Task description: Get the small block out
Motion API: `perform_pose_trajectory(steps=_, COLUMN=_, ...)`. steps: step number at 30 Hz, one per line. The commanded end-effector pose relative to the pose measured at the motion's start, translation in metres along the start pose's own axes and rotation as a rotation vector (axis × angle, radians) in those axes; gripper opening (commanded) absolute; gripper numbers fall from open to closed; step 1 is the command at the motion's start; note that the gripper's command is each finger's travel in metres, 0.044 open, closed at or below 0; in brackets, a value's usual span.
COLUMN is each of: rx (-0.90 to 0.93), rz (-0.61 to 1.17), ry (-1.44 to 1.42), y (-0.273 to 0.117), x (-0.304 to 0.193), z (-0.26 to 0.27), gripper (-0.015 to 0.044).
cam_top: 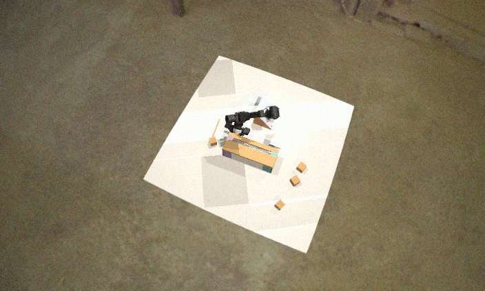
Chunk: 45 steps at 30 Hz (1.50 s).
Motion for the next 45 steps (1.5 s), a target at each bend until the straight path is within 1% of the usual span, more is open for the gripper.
perform_pose_trajectory(steps=1, rx=-0.004, rz=0.001, ry=0.007, y=0.006, x=0.004, z=-0.001, gripper=0.0285)
perform_pose_trajectory(steps=6, rx=-0.005, rz=0.001, ry=0.007, y=0.011, x=0.006, z=-0.001, gripper=0.0285)
perform_pose_trajectory(steps=14, rx=-0.005, rz=0.001, ry=0.007, y=0.011, x=0.006, z=-0.001, gripper=0.0075)
perform_pose_trajectory(steps=17, rx=-0.005, rz=0.001, ry=0.007, y=0.011, x=0.006, z=-0.001, gripper=0.0055)
perform_pose_trajectory(steps=19, rx=-0.005, rz=-0.002, ry=0.004, y=0.009, x=0.005, z=-0.002, gripper=0.0003)
perform_pose_trajectory(steps=22, rx=-0.004, rz=-0.005, ry=0.002, y=0.002, x=0.001, z=-0.002, gripper=0.0)
perform_pose_trajectory(steps=31, rx=-0.002, rz=-0.002, ry=0.002, y=-0.043, x=-0.018, z=-0.004, gripper=0.0)
perform_pose_trajectory(steps=36, rx=0.0, rz=-0.001, ry=0.005, y=-0.047, x=-0.019, z=-0.004, gripper=0.0)
perform_pose_trajectory(steps=45, rx=0.088, rz=0.022, ry=0.184, y=-0.08, x=-0.032, z=-0.019, gripper=0.0)
Point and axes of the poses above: the point midway between the two fingers, 35 mm back from their tips, its own y axis out along the fingers, its own z axis across the jaws, x = y × z, the point moved 8 cm from there along -y, back along the fingers, and after that the axes turned 8 degrees about y, right-handed, at the moved point
